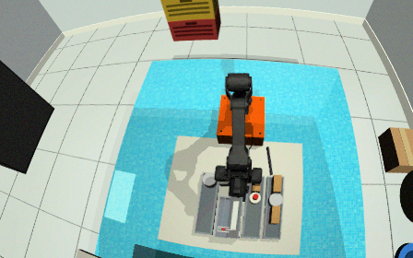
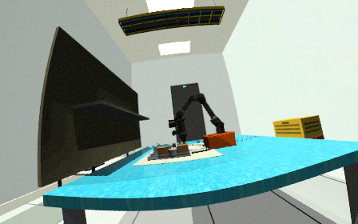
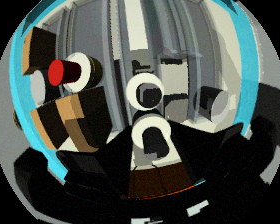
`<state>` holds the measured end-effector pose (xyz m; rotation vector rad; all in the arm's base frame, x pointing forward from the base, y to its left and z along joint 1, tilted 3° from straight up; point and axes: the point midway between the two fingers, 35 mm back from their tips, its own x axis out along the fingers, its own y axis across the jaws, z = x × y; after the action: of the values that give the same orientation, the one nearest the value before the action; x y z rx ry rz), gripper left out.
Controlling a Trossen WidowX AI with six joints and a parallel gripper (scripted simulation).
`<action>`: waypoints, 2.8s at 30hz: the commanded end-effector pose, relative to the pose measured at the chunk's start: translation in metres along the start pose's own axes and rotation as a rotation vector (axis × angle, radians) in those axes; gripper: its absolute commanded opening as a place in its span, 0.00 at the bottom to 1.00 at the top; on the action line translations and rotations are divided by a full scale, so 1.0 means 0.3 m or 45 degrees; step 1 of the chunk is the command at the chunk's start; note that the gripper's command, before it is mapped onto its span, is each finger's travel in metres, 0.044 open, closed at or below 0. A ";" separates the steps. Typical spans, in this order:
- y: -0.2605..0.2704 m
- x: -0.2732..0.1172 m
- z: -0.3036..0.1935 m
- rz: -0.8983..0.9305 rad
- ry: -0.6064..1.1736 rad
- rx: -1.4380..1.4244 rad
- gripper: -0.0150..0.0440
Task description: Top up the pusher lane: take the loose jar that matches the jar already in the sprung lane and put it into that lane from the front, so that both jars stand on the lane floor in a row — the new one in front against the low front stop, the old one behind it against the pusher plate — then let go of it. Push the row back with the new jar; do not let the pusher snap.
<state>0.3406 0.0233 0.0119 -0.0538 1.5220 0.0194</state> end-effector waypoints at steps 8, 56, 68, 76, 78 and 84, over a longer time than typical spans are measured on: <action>0.003 -0.014 0.038 0.008 -0.041 -0.005 0.25; 0.003 0.028 0.040 0.008 -0.041 -0.005 0.25; 0.004 0.040 0.038 0.008 -0.041 -0.005 0.25; 0.004 0.048 0.037 0.008 -0.041 -0.005 0.25; 0.004 0.050 0.037 0.008 -0.041 -0.005 0.25; 0.004 0.056 0.036 0.008 -0.041 -0.005 0.25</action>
<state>0.3450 0.0233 -0.0046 -0.0538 1.5184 0.0199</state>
